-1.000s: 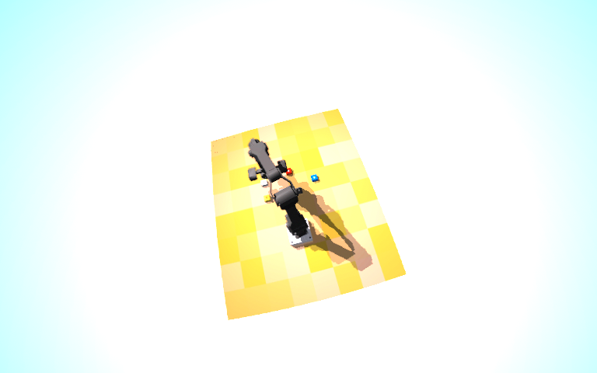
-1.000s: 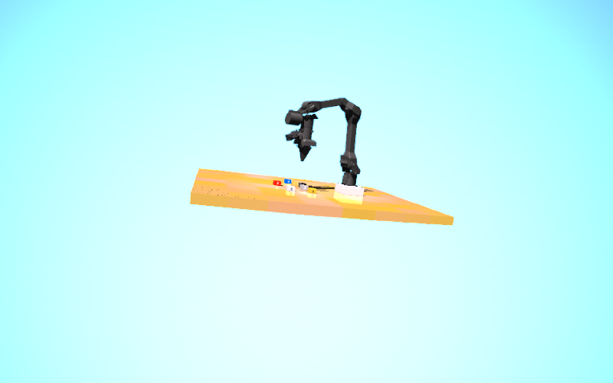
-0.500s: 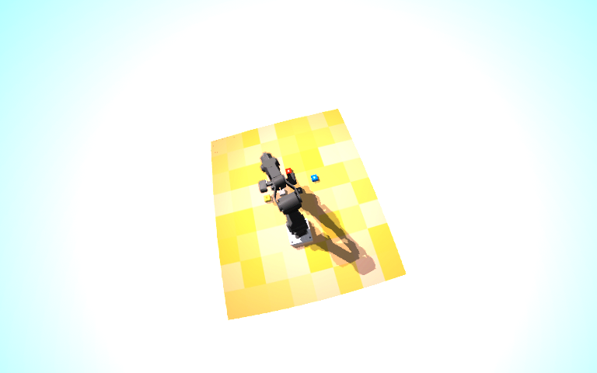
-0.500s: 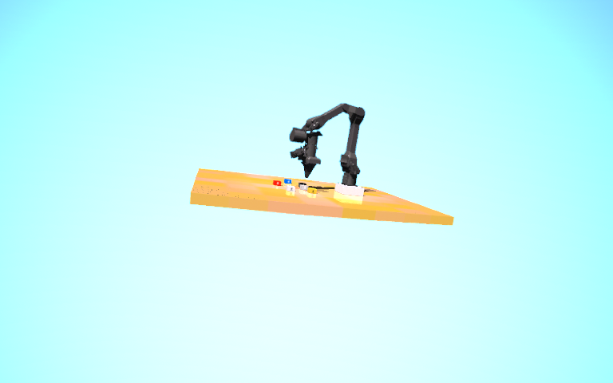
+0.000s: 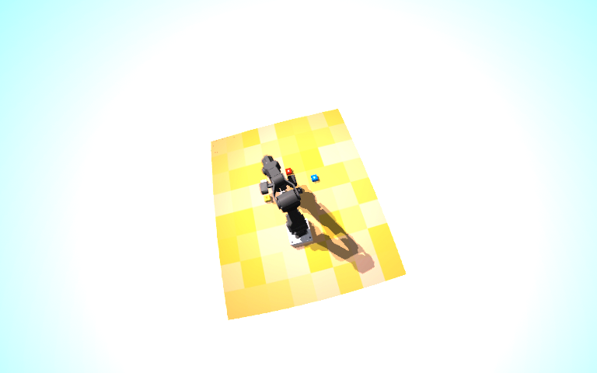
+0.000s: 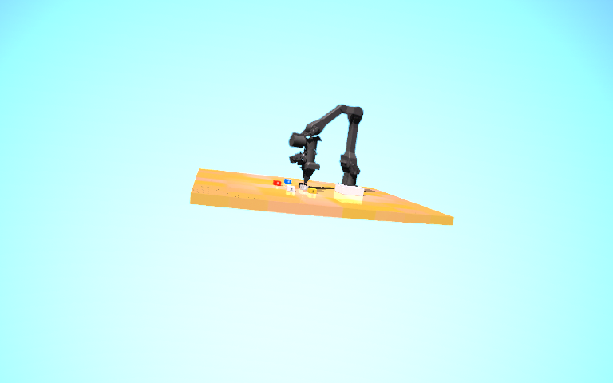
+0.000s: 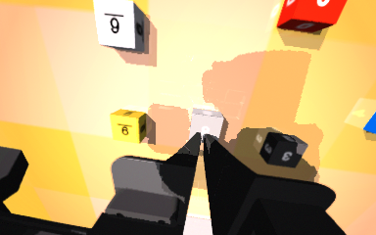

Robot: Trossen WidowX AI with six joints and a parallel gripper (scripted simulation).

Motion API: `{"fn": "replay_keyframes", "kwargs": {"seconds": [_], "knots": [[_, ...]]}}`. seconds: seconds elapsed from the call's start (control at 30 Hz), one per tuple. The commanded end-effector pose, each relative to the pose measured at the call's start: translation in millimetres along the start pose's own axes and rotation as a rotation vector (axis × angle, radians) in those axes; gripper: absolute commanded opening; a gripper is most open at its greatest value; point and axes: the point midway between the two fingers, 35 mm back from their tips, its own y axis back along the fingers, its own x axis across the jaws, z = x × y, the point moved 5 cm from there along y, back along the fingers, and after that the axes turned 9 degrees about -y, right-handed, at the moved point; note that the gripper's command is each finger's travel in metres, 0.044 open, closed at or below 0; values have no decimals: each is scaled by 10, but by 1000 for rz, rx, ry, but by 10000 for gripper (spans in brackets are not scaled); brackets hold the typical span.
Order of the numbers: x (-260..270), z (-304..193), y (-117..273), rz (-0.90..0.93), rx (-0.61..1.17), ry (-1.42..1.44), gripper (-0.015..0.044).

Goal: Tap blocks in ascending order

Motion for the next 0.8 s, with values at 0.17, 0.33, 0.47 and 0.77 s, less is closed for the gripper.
{"fn": "replay_keyframes", "kwargs": {"seconds": [0.17, 0.33, 0.47, 0.77], "knots": [[-9, -18, -161, -4, 9, 4, 20], [-9, -19, -171, -4, 9, 4, 20], [-4, -8, -7, -3, 6, 2, 20], [7, 21, 457, -4, 9, 4, 20]]}}
